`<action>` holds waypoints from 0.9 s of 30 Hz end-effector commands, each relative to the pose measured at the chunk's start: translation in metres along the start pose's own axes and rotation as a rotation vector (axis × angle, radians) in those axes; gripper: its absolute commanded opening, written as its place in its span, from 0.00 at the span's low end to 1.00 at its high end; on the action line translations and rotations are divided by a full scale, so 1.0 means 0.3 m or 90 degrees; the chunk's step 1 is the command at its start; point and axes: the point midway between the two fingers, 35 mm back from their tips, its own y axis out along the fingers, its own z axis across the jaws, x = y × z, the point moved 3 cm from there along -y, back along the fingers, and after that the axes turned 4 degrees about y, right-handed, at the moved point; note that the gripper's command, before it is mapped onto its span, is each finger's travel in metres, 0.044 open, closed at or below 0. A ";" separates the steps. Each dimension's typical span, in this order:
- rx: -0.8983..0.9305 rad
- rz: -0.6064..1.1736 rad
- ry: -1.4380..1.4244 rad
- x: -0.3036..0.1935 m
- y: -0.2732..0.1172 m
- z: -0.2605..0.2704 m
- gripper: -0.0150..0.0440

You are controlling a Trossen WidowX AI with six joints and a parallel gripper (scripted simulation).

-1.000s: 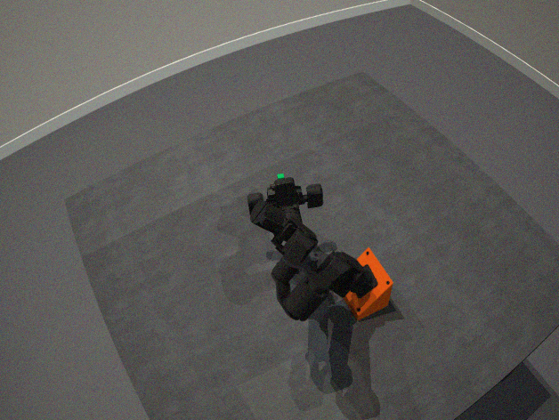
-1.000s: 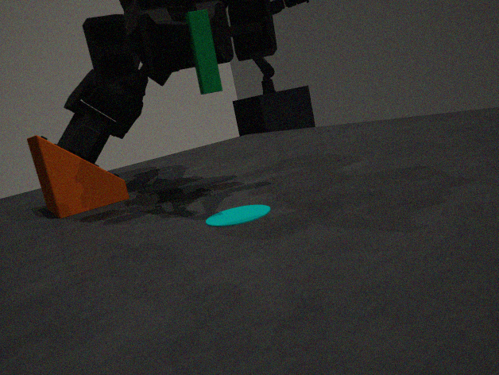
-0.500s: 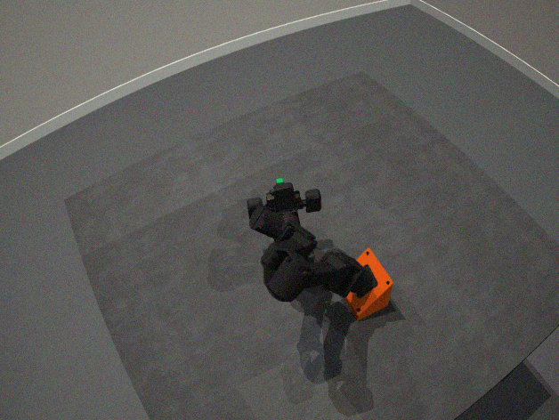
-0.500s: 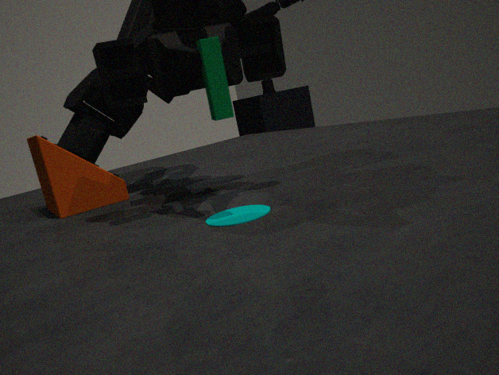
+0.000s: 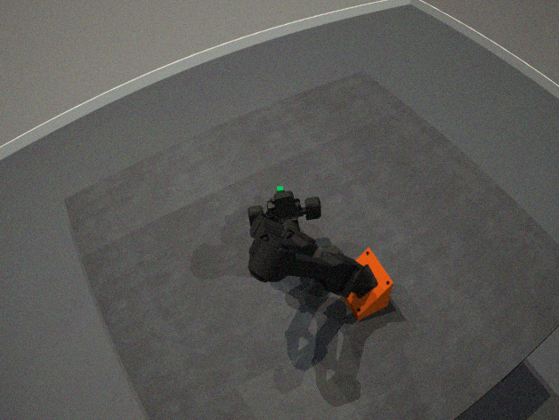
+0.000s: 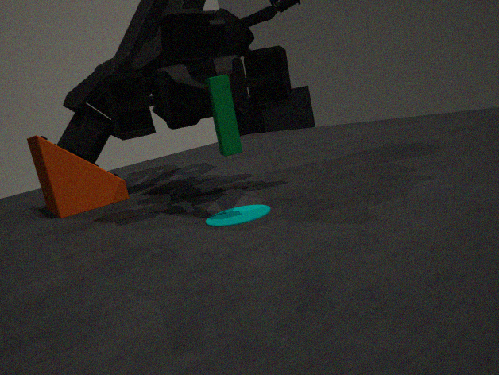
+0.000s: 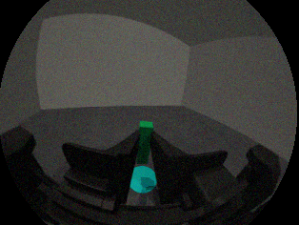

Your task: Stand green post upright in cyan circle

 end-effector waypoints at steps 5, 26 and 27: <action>-0.004 -0.001 0.001 -0.054 -0.004 -0.013 0.29; 0.000 0.000 -0.001 -0.168 -0.007 -0.029 0.29; 0.000 0.001 -0.001 -0.174 -0.006 -0.030 0.29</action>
